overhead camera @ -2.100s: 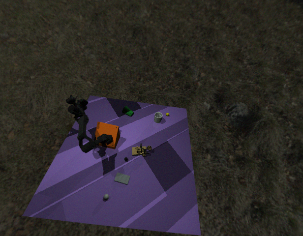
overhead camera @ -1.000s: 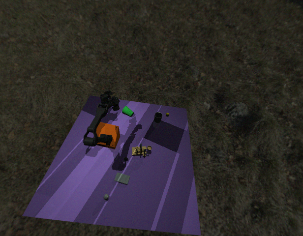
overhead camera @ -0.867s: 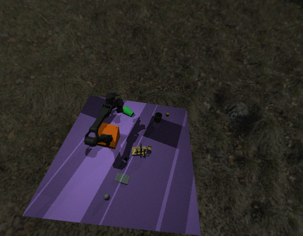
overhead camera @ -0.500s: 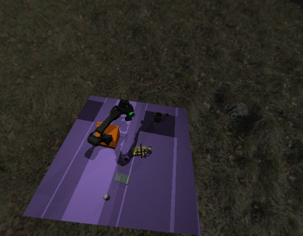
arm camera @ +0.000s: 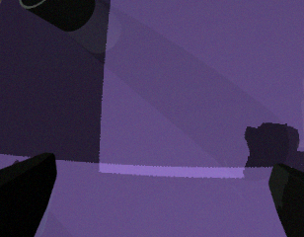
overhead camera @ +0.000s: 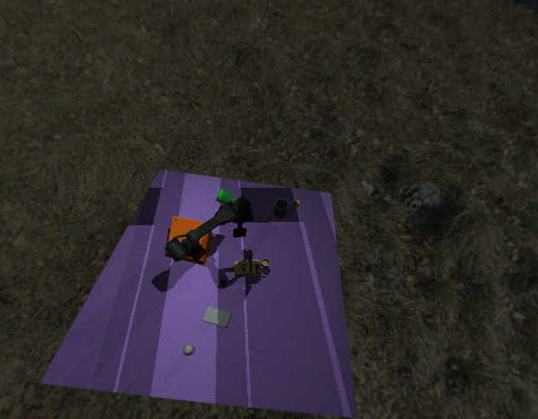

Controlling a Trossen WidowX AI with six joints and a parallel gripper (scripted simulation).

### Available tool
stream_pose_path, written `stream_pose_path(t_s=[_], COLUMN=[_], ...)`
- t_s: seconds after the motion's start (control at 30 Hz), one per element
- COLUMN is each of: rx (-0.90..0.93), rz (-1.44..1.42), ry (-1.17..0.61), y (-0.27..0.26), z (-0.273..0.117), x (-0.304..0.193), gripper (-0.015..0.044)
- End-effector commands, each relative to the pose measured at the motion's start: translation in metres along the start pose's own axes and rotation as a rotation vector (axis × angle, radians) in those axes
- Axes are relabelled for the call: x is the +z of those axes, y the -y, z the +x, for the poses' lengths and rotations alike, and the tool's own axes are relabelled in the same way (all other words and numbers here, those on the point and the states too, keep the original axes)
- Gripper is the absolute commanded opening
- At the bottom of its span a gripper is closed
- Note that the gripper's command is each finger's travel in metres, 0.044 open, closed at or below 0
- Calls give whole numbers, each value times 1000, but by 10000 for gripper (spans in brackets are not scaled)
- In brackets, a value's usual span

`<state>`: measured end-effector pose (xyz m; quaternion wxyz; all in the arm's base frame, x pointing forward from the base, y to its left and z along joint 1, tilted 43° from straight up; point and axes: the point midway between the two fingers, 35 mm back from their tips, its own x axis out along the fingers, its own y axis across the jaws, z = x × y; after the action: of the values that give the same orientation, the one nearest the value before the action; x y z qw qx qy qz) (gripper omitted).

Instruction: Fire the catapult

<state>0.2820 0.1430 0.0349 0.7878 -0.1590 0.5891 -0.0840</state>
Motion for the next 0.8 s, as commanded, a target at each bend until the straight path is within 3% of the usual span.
stream_pose_path(t_s=[0.0,0.47,0.63,0.77], rx=[-86,-335,-341,-343], rz=[-18,-134,-141,-141], ry=[-64,-433,-453,-453], y=[34,166,173,191], z=[10,29,31,65], x=[5,-15,-18,-36], gripper=[440,440,440,440])
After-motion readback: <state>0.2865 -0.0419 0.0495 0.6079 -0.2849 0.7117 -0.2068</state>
